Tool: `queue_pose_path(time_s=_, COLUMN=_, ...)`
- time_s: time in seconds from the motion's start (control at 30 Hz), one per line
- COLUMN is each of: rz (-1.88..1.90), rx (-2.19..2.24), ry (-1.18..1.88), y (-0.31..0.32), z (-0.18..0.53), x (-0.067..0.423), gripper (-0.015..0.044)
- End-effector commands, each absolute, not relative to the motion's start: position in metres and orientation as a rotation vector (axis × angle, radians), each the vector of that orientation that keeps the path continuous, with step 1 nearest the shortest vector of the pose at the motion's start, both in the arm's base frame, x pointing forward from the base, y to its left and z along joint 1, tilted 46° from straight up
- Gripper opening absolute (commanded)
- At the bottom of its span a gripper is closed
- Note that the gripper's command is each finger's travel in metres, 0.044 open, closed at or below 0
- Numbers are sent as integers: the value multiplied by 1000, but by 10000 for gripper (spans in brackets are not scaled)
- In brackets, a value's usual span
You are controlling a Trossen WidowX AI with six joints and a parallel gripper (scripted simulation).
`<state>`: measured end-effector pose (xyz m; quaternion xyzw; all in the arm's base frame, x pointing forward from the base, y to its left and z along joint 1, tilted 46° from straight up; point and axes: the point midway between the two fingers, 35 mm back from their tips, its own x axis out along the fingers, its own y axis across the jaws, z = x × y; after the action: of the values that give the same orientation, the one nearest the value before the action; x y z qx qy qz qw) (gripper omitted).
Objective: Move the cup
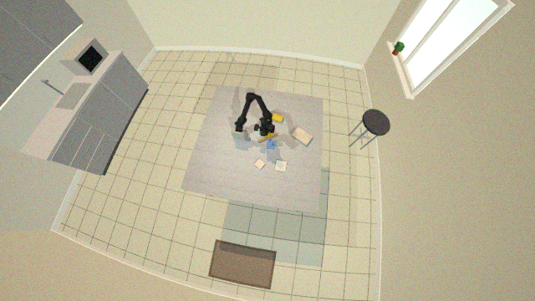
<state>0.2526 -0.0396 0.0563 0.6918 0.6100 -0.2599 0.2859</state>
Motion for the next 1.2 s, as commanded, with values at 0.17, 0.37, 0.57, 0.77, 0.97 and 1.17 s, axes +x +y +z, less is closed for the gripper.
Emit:
queue_pose_path(time_s=0.17, rz=-695, rx=1858, ry=1634, y=-29, z=66, x=244, gripper=0)
queue_pose_path(time_s=0.37, rz=-696, rx=1858, ry=1634, y=-22, z=72, x=238, gripper=0)
queue_pose_path(time_s=0.57, rz=-696, rx=1858, ry=1635, y=-16, z=77, x=232, gripper=0)
queue_pose_path(time_s=0.77, rz=-696, rx=1858, ry=1635, y=-10, z=83, x=226, gripper=0)
queue_pose_path(time_s=0.97, rz=-696, rx=1859, ry=1636, y=-3, z=88, x=220, gripper=0)
queue_pose_path(time_s=1.17, rz=-696, rx=1859, ry=1636, y=3, z=93, x=214, gripper=0)
